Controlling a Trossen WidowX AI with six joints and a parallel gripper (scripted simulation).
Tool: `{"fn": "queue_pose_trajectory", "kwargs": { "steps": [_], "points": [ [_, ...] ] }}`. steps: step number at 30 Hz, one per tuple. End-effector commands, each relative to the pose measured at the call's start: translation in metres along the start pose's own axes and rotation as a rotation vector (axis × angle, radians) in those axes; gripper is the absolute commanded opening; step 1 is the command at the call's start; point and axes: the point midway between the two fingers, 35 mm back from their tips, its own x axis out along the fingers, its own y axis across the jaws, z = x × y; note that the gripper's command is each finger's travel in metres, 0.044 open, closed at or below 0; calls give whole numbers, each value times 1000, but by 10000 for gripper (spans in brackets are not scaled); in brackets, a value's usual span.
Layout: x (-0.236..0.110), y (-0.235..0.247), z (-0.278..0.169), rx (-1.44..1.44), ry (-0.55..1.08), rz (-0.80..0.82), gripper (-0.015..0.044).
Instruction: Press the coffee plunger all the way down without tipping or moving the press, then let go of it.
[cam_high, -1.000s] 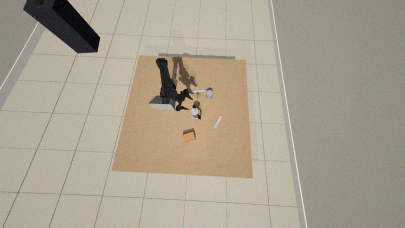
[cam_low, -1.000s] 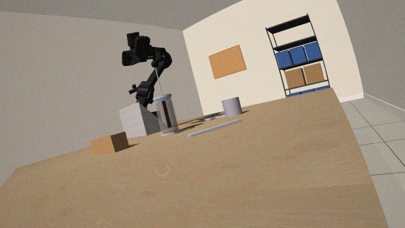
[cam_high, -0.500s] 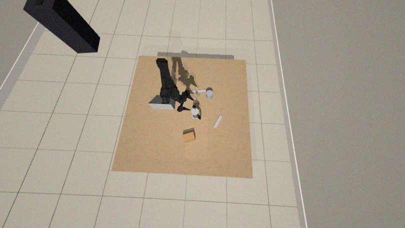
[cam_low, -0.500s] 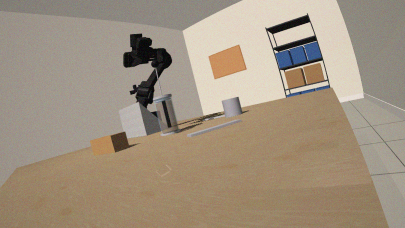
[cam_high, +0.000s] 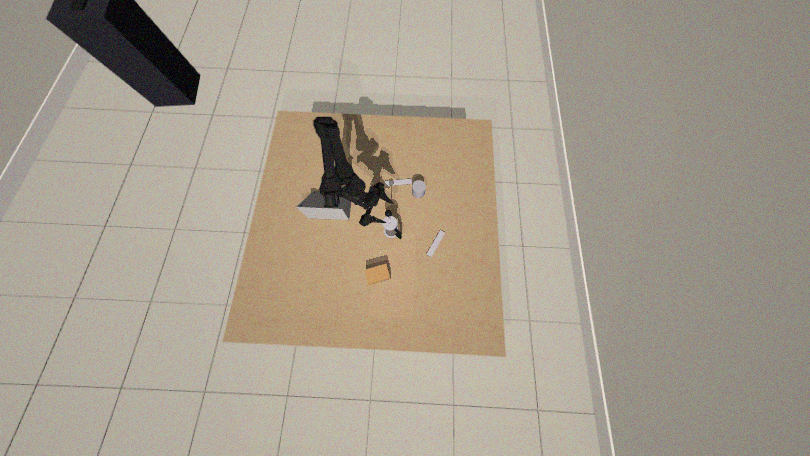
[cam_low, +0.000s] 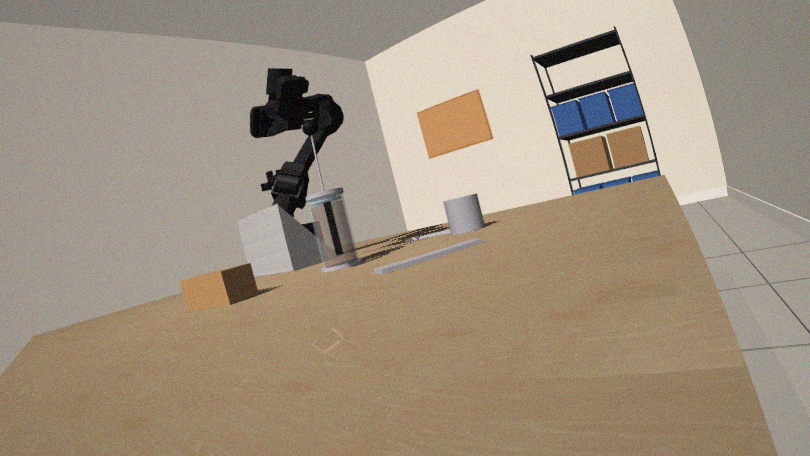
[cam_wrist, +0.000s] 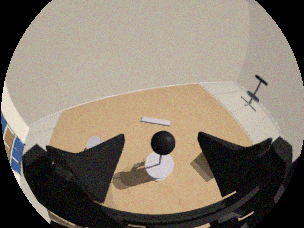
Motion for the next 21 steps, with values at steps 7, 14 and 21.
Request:
{"fn": "queue_pose_trajectory", "kwargs": {
  "steps": [7,14,21],
  "points": [
    [5,-1,-3,11,5,-3,256],
    [5,-1,-3,11,5,-3,116],
    [5,-1,-3,11,5,-3,116]
  ]
}}
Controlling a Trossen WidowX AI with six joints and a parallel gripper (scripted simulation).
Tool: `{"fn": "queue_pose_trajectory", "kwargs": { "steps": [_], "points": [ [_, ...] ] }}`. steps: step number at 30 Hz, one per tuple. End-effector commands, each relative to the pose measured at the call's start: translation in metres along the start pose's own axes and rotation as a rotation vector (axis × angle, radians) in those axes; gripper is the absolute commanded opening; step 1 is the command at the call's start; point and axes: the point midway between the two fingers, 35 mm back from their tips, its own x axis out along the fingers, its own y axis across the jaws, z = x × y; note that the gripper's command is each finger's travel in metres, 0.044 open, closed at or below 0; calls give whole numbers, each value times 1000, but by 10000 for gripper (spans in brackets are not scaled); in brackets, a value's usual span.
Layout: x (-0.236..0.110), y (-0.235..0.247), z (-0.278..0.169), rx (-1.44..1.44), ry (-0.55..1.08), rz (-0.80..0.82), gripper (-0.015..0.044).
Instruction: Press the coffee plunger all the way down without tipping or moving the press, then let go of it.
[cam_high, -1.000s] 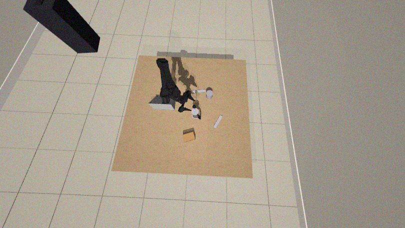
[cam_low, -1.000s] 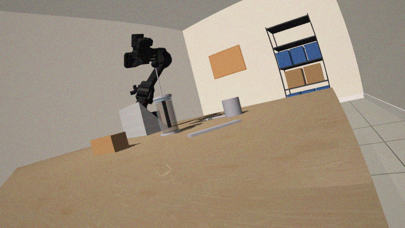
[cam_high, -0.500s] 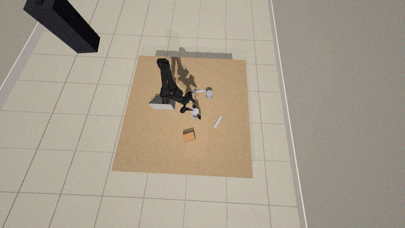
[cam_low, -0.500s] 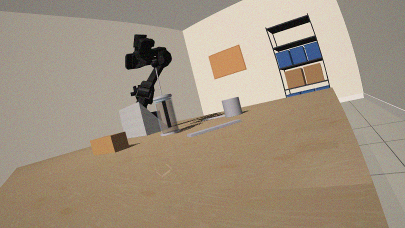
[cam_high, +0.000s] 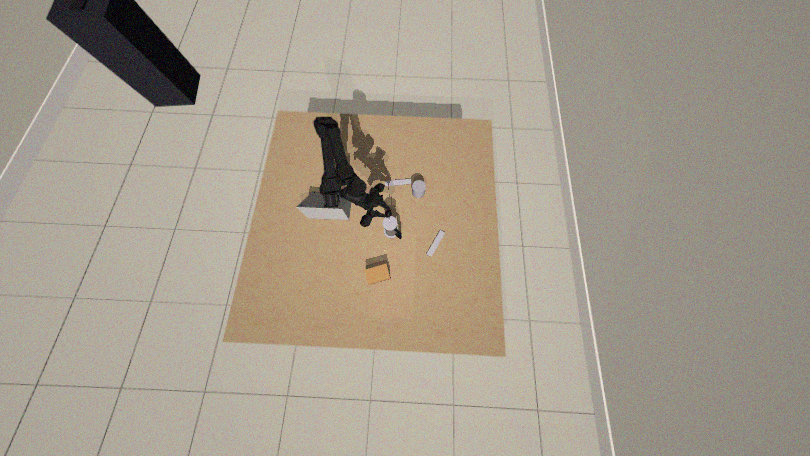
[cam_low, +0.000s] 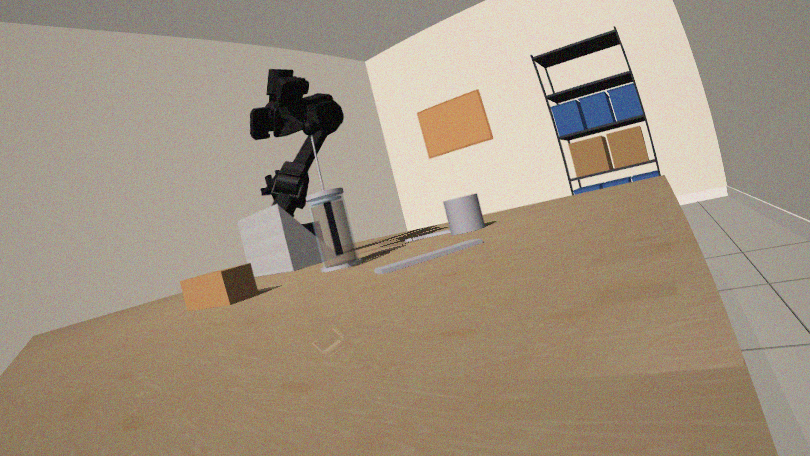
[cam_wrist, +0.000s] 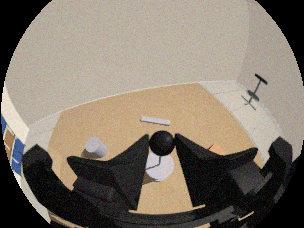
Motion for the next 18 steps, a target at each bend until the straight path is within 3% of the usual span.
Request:
{"fn": "queue_pose_trajectory", "kwargs": {
  "steps": [1,18],
  "points": [
    [0,0,0,4,1,0,116],
    [17,-4,-17,2,5,-4,116]
  ]
}}
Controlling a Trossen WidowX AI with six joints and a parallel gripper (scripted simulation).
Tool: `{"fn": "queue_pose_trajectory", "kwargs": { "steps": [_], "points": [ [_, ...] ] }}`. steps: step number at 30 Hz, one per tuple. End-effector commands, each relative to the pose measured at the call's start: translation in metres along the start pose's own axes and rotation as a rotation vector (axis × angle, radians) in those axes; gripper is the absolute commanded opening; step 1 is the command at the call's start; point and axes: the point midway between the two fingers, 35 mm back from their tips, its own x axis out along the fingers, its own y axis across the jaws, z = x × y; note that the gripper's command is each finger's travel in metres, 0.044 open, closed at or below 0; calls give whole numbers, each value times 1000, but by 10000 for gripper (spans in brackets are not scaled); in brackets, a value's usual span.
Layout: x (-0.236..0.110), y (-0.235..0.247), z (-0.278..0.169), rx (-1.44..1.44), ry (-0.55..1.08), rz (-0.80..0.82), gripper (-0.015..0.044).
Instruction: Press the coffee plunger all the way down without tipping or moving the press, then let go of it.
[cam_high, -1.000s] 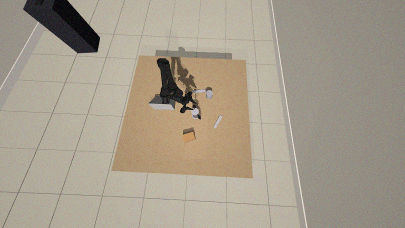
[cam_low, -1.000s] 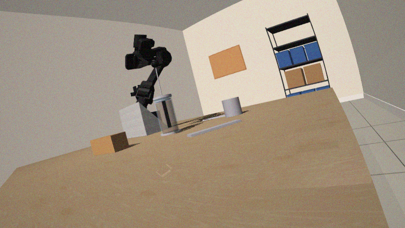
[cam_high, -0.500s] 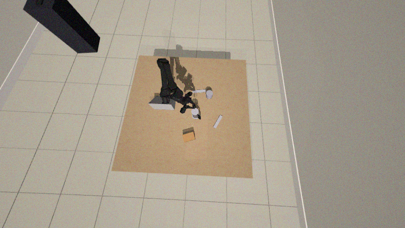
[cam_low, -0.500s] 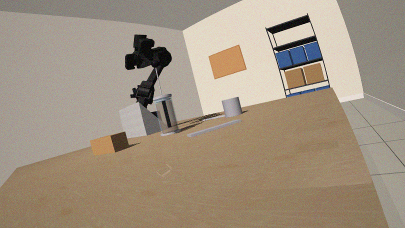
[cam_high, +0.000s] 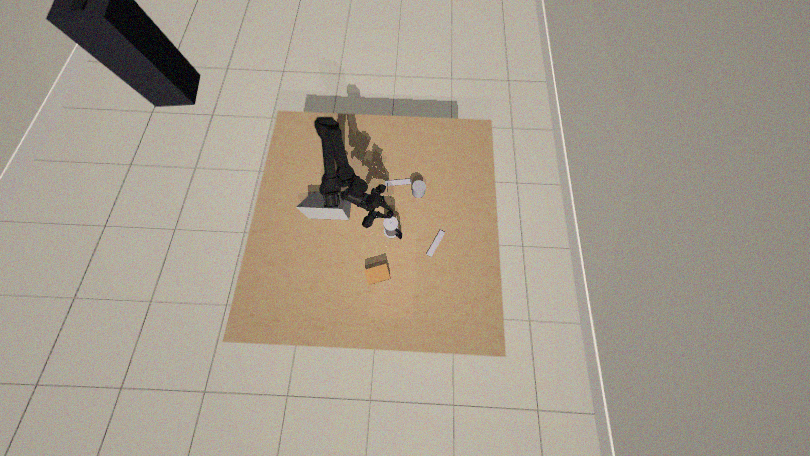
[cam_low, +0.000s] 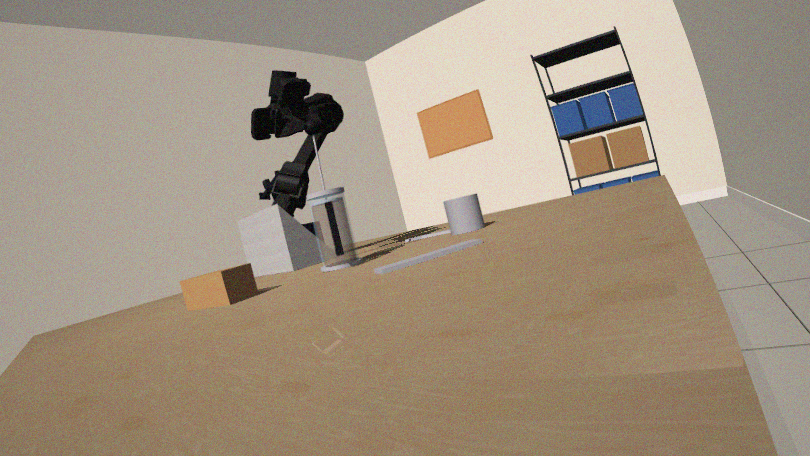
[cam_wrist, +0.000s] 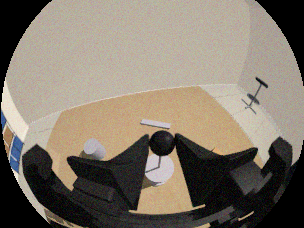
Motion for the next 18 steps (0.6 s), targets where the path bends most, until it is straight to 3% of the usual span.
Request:
{"fn": "queue_pose_trajectory", "kwargs": {
  "steps": [1,18],
  "points": [
    [9,-4,-17,16,33,-10,116],
    [27,-6,-39,15,35,-12,116]
  ]
}}
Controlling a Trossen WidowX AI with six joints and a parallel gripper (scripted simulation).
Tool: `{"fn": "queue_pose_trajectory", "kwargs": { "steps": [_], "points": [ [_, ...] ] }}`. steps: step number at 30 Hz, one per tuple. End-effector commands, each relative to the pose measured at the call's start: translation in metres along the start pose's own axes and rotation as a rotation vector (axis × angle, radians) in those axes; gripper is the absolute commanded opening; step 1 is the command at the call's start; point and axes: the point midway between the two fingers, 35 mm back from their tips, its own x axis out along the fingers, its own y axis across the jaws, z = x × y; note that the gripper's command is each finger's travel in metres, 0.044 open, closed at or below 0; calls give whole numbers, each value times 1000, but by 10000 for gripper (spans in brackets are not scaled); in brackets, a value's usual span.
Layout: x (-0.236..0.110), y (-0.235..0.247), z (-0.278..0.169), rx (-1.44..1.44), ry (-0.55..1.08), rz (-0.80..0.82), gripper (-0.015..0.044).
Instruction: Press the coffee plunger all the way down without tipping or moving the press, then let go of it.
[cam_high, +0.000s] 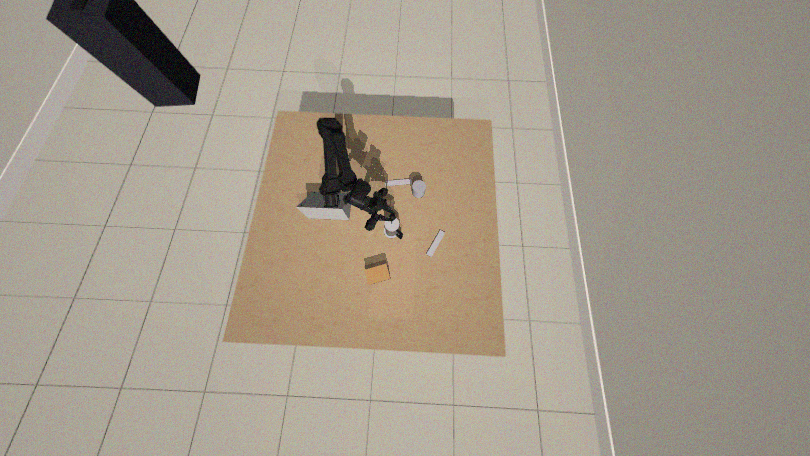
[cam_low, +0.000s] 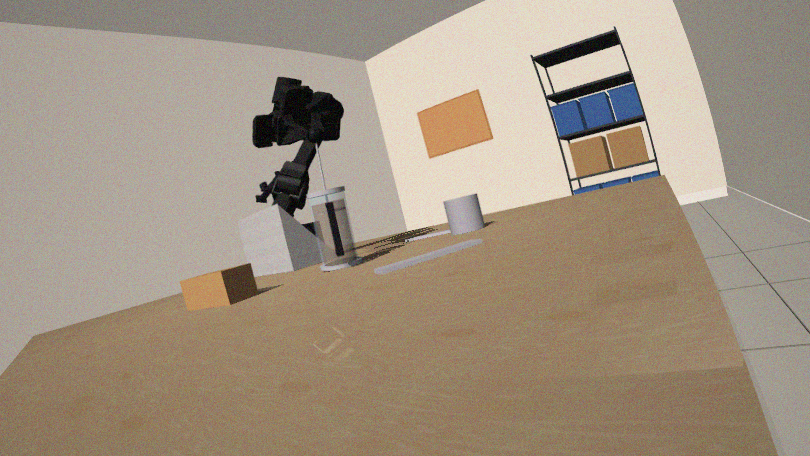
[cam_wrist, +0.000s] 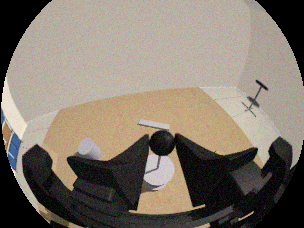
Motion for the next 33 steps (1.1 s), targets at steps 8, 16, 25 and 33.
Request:
{"fn": "queue_pose_trajectory", "kwargs": {
  "steps": [8,16,25,33],
  "points": [
    [16,-3,-37,32,54,-8,116],
    [24,-2,-48,33,53,-7,116],
    [33,0,-59,35,50,-4,116],
    [44,1,-63,37,47,-1,116]
  ]
}}
